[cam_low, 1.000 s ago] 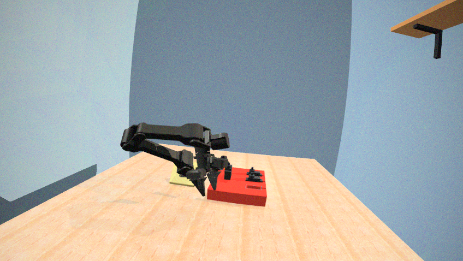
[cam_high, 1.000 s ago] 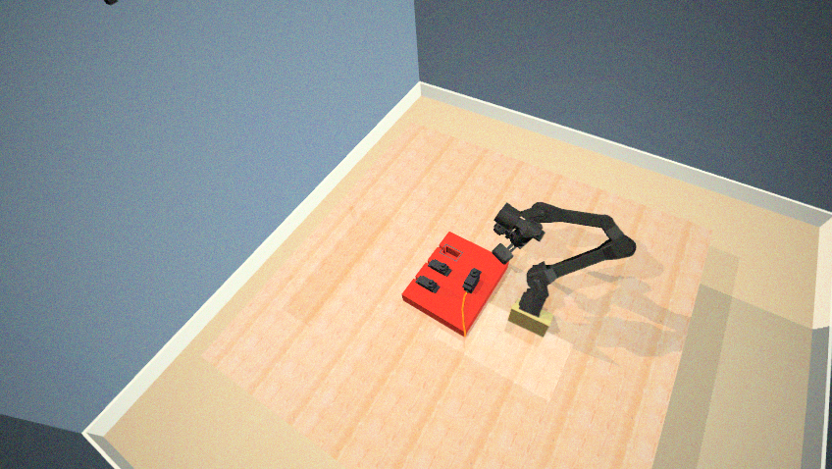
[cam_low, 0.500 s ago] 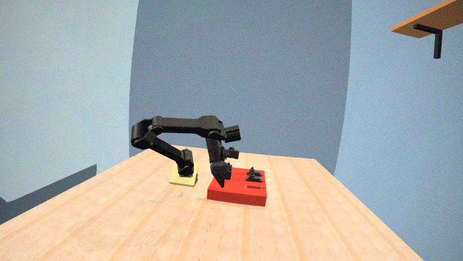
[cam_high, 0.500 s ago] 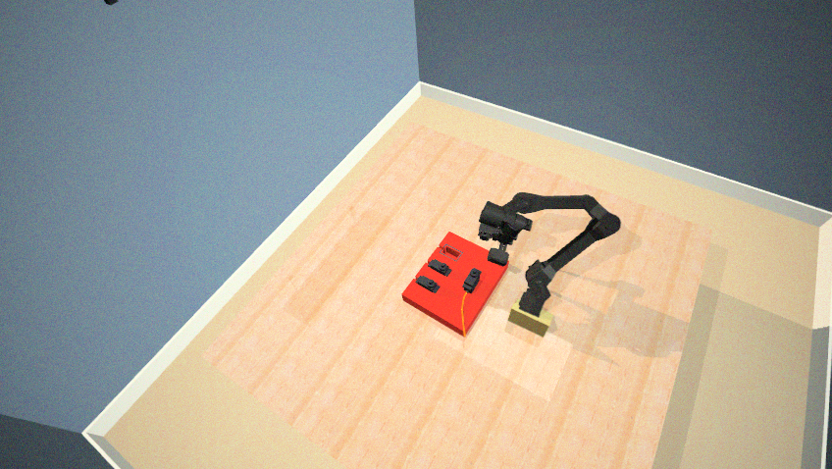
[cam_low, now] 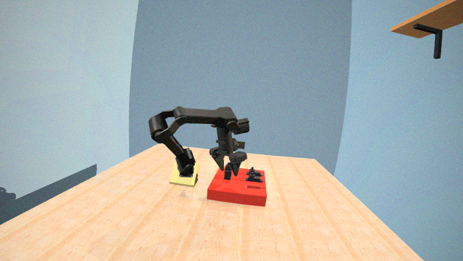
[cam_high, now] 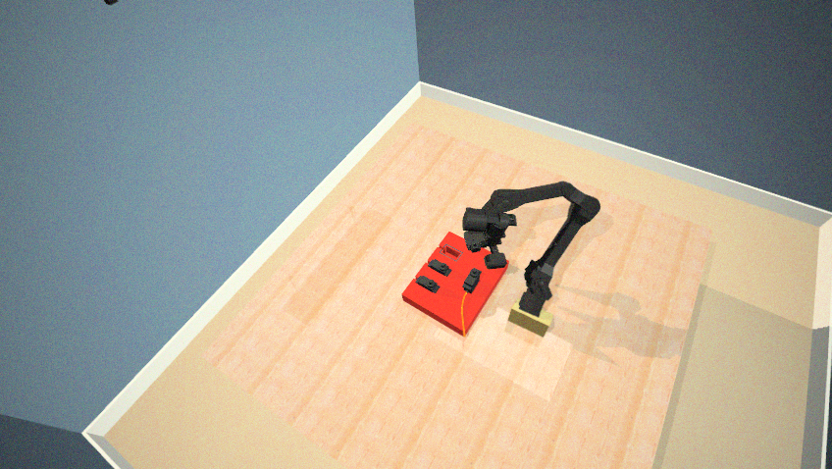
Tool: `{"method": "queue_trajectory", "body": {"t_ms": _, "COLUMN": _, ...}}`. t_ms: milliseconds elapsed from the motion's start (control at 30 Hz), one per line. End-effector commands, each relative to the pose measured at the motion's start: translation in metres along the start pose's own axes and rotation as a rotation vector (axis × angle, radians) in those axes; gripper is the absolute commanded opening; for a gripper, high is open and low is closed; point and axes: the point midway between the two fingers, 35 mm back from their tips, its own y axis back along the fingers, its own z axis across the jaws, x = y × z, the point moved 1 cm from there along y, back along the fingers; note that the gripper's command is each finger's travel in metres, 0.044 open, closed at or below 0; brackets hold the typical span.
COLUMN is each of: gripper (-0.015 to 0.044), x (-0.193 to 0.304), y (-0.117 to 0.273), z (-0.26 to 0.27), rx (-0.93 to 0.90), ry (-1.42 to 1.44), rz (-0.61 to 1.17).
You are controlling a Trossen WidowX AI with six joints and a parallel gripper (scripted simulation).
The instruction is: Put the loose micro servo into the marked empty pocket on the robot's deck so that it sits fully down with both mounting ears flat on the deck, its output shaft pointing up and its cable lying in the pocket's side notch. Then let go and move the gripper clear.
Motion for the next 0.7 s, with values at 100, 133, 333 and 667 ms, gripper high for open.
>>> {"method": "queue_trajectory", "body": {"t_ms": 100, "gripper": 0.044, "x": -0.029, "y": 0.011, "z": 0.02, "rx": -0.057, "ry": 0.264, "rz": 0.017}}
{"method": "queue_trajectory", "body": {"t_ms": 133, "gripper": 0.044, "x": -0.032, "y": 0.012, "z": 0.022, "rx": -0.064, "ry": 0.296, "rz": 0.021}}
{"method": "queue_trajectory", "body": {"t_ms": 333, "gripper": 0.044, "x": -0.051, "y": 0.02, "z": 0.042, "rx": -0.103, "ry": 0.491, "rz": 0.041}}
{"method": "queue_trajectory", "body": {"t_ms": 667, "gripper": 0.044, "x": -0.078, "y": 0.031, "z": 0.079, "rx": -0.167, "ry": 0.803, "rz": 0.092}}
